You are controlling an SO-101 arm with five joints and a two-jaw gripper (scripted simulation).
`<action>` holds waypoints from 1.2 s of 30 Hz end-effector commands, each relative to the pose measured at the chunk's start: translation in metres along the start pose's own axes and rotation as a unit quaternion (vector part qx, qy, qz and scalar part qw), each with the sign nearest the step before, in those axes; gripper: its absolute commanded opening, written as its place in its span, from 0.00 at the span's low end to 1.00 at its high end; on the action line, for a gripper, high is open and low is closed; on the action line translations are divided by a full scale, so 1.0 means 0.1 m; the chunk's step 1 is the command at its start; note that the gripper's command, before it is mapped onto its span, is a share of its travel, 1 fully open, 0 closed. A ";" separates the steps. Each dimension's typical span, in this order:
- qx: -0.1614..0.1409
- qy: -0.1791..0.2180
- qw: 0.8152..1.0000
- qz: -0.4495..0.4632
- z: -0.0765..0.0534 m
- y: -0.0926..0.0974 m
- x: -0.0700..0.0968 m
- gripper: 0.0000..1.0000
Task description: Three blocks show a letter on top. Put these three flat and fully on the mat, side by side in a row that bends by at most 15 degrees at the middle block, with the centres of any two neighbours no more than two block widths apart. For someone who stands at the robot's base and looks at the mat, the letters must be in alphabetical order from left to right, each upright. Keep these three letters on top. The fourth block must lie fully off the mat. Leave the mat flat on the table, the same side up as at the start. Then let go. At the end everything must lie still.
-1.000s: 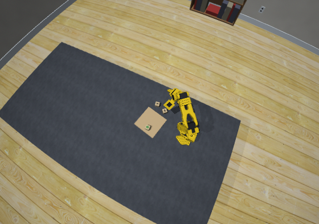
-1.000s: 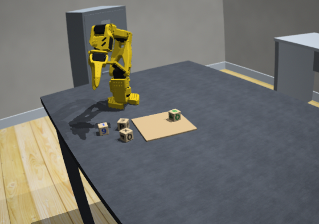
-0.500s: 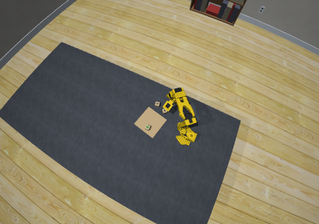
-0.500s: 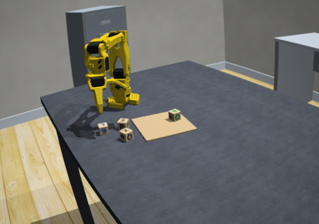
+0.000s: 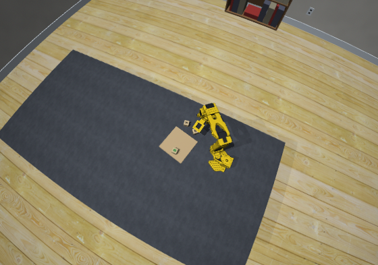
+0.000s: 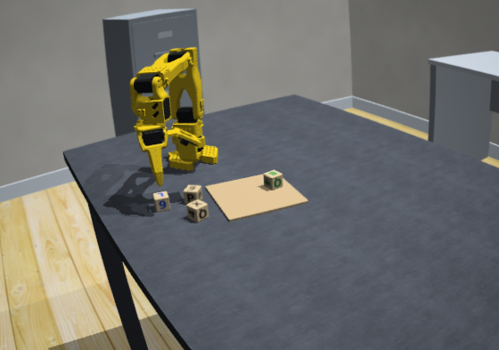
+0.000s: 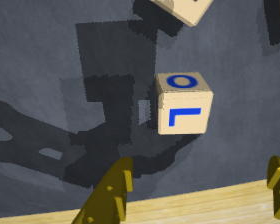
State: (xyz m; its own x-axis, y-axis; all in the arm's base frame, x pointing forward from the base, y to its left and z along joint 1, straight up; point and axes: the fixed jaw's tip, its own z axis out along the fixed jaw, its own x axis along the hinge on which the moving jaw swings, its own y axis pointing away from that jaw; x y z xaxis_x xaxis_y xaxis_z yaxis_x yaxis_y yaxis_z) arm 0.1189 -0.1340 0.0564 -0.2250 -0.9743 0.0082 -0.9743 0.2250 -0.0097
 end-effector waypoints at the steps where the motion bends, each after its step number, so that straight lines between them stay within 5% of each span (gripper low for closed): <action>1: 0.034 0.022 0.999 0.000 -0.11 -0.07 0.06 0.32; 36: 0.028 0.018 0.999 0.000 -0.07 -0.08 0.06 0.32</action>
State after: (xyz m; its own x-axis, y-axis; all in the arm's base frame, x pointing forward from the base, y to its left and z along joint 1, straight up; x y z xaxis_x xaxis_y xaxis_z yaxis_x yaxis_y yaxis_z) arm 0.1191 -0.1342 0.0529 -0.2250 -0.9744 -0.0005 -0.9743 0.2250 0.0033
